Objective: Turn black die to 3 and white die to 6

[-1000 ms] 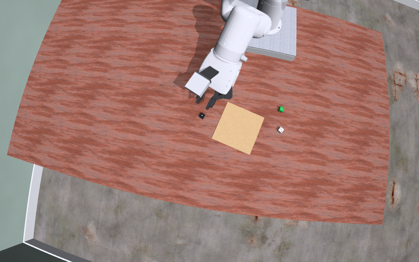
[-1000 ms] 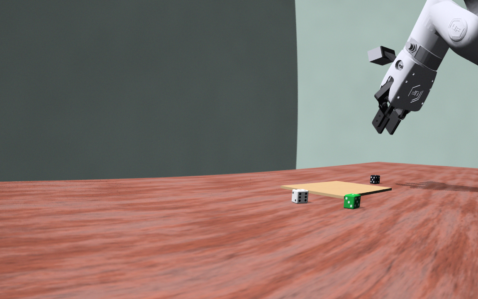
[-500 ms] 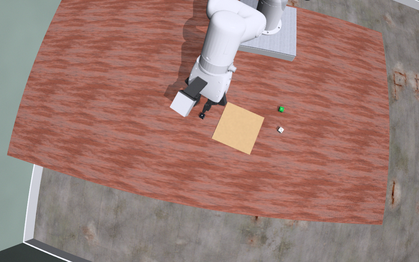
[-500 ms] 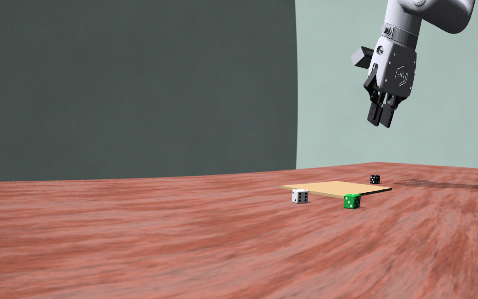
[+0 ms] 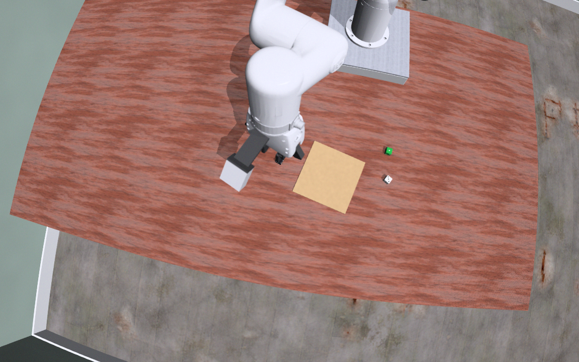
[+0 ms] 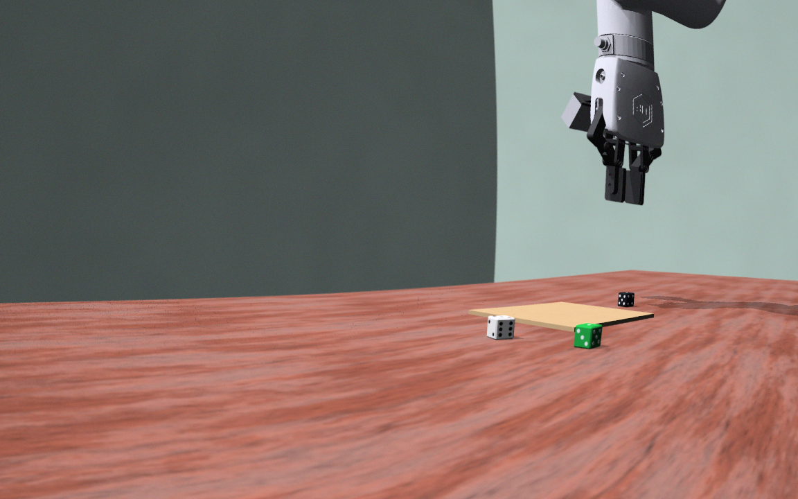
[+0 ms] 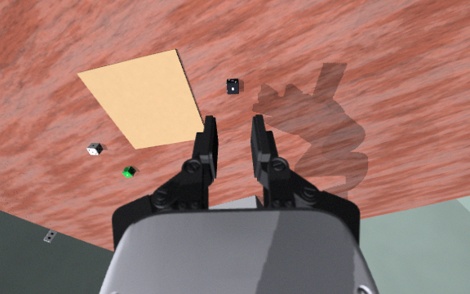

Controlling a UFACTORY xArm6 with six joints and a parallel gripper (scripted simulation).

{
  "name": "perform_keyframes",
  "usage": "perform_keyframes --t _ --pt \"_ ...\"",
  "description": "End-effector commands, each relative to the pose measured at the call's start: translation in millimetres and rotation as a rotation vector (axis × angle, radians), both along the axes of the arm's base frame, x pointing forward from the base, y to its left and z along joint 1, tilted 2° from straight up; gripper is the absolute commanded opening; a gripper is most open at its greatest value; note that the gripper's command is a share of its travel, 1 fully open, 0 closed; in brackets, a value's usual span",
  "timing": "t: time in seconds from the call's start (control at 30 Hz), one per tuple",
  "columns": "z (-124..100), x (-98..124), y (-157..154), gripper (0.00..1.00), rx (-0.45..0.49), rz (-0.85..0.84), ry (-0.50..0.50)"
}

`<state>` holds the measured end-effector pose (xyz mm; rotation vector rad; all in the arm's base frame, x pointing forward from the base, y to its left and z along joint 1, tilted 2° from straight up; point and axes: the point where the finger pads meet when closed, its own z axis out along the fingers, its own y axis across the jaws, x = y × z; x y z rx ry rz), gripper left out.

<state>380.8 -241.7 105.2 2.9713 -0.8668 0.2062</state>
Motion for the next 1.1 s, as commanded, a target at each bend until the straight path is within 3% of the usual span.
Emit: perform_keyframes --t 0.0,0.13,0.17,0.53,0.73,0.8,0.83,1.07 --pt "4 7 -4 0.31 0.053 0.000 0.085" --pt "4 7 -4 0.31 0.059 0.000 0.093" --pt "4 7 -4 1.00 0.059 0.000 0.093" --pt "4 7 -4 1.00 0.058 0.002 0.093" --pt "-42 1 1 1.00 0.047 0.159 0.100" --pt "-46 0 1 1.00 0.046 0.172 0.101" --pt "-46 0 1 0.31 0.046 0.172 0.101" --pt "-46 0 1 0.31 0.046 0.172 0.101"
